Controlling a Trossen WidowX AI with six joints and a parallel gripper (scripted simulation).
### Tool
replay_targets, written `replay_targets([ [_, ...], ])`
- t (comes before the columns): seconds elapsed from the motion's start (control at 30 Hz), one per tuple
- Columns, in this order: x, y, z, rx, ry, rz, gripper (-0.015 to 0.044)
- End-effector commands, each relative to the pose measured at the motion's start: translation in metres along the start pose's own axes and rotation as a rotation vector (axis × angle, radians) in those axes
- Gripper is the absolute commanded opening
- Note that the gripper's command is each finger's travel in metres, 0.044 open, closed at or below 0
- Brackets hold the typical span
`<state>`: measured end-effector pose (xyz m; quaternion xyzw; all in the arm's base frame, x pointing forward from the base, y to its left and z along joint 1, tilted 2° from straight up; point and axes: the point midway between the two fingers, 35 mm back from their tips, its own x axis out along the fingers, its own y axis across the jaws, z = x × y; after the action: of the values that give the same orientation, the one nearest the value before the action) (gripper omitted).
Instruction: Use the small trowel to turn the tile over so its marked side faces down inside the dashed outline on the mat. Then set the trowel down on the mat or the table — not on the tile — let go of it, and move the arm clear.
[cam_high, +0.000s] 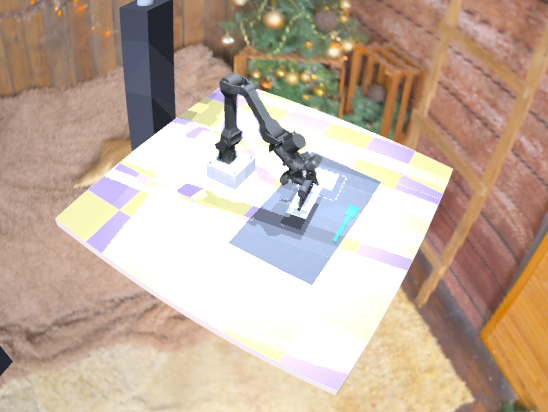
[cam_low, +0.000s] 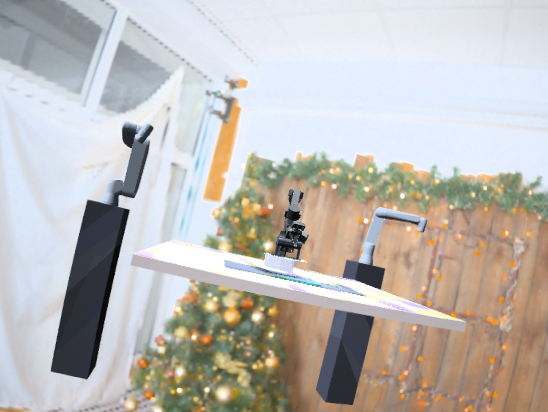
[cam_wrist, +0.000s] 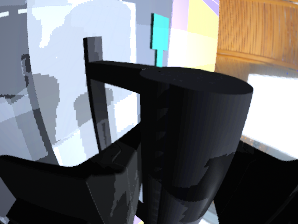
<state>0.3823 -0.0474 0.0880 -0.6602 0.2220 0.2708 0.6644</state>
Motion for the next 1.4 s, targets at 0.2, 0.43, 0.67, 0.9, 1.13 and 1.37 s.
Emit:
replay_targets([
  [0.2,-0.002,-0.007,0.0,-0.009,-0.002,-0.02,0.0],
  [0.43,-0.002,-0.007,0.0,-0.009,-0.002,-0.02,0.0],
  [0.67,-0.002,-0.007,0.0,-0.009,-0.002,-0.02,0.0],
  [0.9,-0.002,-0.007,0.0,-0.009,-0.002,-0.02,0.0],
  [1.13,-0.002,-0.007,0.0,-0.009,-0.002,-0.02,0.0],
  [1.37,0.005,-0.01,0.014,-0.014,-0.013,-0.003,0.0],
])
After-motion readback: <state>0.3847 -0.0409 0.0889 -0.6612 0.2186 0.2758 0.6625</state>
